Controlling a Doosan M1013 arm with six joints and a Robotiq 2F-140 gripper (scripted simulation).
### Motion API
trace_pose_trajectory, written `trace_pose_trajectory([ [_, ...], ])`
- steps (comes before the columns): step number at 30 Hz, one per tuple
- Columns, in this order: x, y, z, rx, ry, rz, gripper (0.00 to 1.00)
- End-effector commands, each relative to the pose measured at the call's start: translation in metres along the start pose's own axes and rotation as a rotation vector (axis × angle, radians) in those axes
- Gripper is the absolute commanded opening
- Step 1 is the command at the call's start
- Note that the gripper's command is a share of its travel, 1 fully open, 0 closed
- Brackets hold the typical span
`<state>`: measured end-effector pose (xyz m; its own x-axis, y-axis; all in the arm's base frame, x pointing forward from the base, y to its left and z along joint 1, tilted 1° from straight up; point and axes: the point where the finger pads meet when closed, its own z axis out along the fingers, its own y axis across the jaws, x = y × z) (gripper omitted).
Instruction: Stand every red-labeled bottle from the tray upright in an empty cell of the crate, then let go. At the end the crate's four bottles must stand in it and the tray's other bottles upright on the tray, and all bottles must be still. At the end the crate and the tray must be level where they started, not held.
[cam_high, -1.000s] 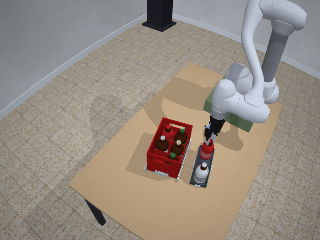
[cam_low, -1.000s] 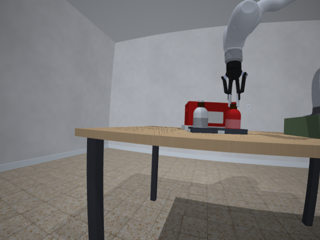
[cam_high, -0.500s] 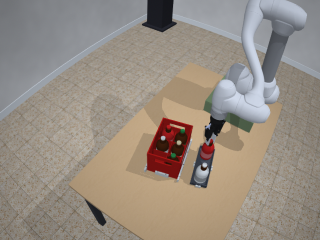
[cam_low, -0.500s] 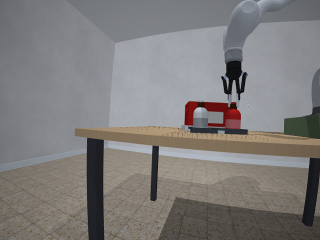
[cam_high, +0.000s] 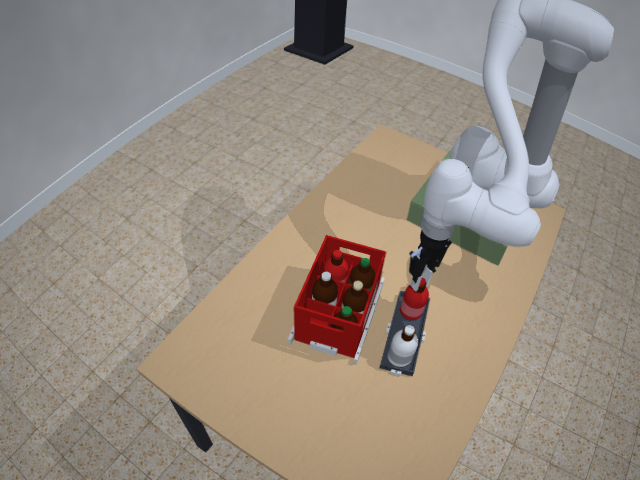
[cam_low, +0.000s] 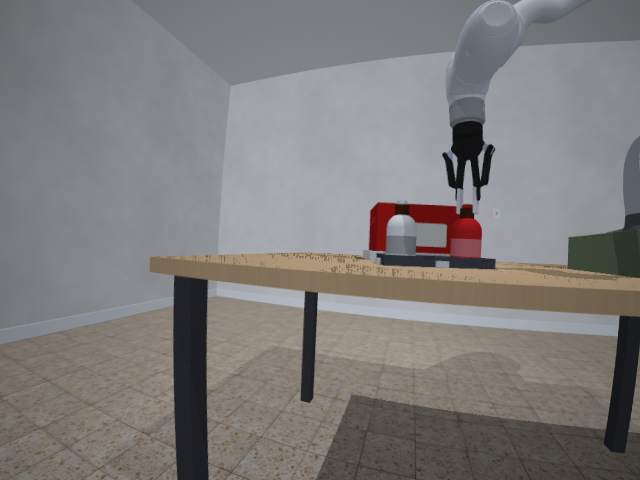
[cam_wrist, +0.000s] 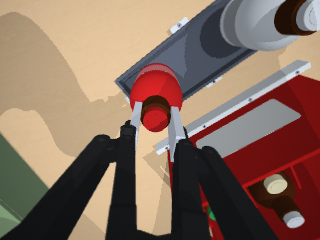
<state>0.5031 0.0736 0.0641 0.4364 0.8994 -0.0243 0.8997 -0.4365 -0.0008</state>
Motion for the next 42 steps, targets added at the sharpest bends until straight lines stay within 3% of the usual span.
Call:
trace_pose_trajectory([
  [1, 0.0, 0.0, 0.0, 0.001, 0.0, 0.0, 0.0],
  [21, 0.0, 0.0, -0.004, 0.001, 0.0, 0.0, 0.0],
  [42, -0.002, -0.001, -0.025, 0.001, 0.0, 0.0, 0.0],
])
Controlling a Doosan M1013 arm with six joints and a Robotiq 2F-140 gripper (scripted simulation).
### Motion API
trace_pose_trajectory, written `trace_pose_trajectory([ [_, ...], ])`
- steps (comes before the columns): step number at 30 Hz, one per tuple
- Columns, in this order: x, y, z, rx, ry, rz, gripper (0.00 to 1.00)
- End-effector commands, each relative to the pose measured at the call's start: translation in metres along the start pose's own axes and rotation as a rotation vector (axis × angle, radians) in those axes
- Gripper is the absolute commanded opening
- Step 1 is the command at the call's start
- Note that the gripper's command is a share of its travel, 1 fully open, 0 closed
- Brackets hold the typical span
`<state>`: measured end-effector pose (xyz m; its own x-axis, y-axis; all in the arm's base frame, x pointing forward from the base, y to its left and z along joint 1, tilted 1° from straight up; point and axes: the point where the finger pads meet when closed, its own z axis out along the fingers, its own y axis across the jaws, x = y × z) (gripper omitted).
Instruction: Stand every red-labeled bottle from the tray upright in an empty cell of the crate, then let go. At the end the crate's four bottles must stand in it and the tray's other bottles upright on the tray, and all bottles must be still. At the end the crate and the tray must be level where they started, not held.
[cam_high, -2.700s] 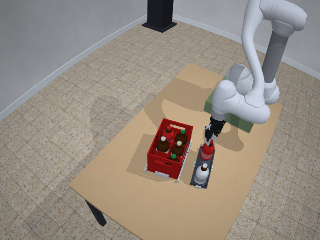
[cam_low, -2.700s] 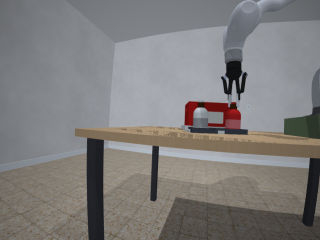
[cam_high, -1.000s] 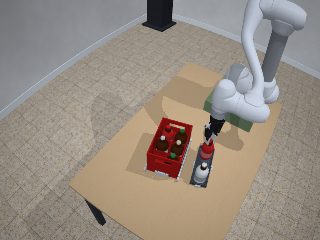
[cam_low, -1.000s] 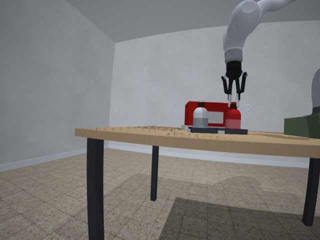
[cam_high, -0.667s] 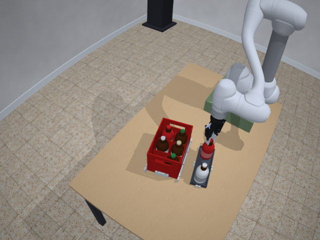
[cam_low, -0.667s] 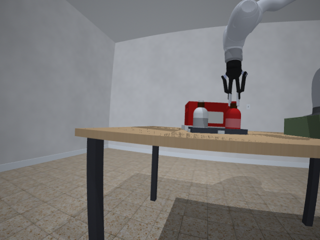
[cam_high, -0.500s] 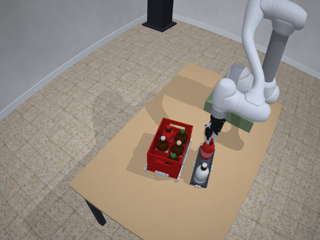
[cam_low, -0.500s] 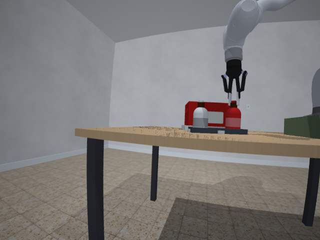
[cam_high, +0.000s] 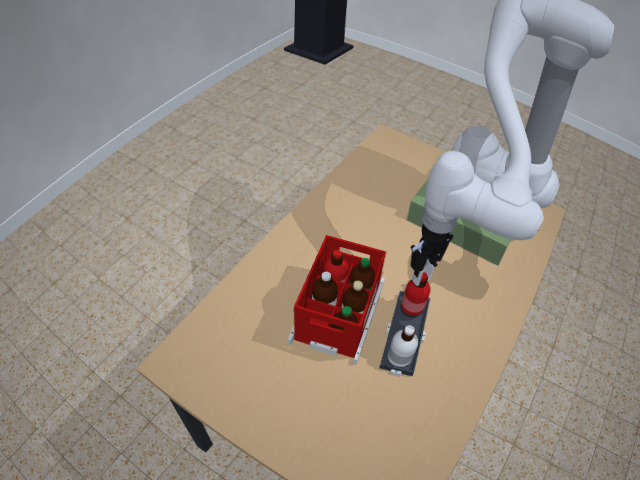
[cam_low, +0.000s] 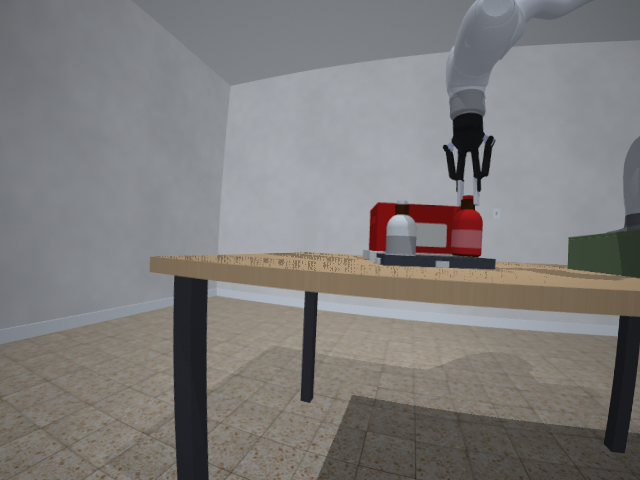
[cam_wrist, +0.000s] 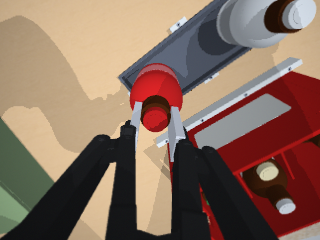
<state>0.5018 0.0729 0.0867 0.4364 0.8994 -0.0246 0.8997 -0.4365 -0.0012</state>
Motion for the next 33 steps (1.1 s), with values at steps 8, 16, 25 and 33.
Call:
trace_pose_trajectory([
  [8, -0.001, 0.0, -0.011, 0.0, 0.0, 0.0, 0.0],
  [16, -0.001, 0.0, -0.015, 0.0, 0.0, 0.0, 0.0],
  [25, -0.001, -0.001, -0.017, 0.0, 0.0, 0.0, 0.0],
  [33, -0.001, -0.001, -0.017, 0.0, 0.0, 0.0, 0.0],
])
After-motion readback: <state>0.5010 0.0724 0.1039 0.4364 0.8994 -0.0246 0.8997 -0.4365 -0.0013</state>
